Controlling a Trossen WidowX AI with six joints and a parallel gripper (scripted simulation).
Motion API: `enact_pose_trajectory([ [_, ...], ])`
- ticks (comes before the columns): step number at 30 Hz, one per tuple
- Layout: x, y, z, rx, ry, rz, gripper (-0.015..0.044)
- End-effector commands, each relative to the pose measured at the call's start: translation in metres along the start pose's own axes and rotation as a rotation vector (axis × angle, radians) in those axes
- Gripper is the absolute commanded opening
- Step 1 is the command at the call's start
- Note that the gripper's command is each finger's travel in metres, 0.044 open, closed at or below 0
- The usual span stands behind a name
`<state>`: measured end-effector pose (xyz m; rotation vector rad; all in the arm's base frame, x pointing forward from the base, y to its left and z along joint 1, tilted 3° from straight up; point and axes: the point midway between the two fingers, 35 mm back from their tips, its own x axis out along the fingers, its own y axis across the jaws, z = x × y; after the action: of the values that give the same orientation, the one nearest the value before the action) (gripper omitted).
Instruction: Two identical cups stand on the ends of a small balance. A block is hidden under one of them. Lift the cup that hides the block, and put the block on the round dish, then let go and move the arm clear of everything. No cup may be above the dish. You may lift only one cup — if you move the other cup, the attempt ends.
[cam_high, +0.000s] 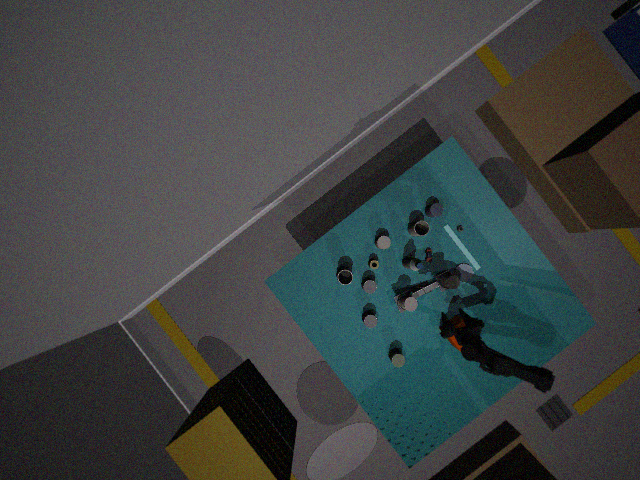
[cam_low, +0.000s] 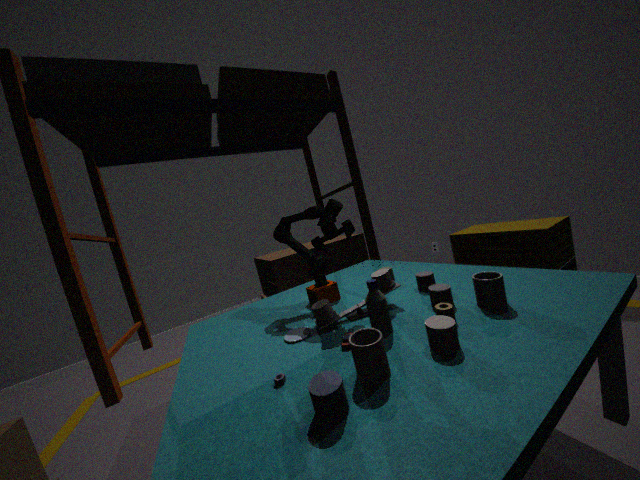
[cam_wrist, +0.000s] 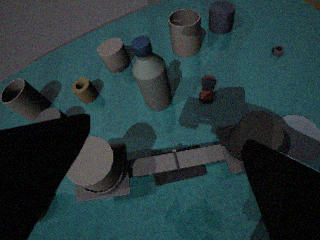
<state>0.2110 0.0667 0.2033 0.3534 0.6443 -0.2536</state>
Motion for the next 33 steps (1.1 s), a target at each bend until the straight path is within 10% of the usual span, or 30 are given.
enact_pose_trajectory([
  [1, -0.006, -0.005, -0.017, -0.126, 0.038, 0.005, 0.0440],
  [33, 0.013, -0.021, -0.034, -0.880, 0.308, -0.073, 0.0440],
])
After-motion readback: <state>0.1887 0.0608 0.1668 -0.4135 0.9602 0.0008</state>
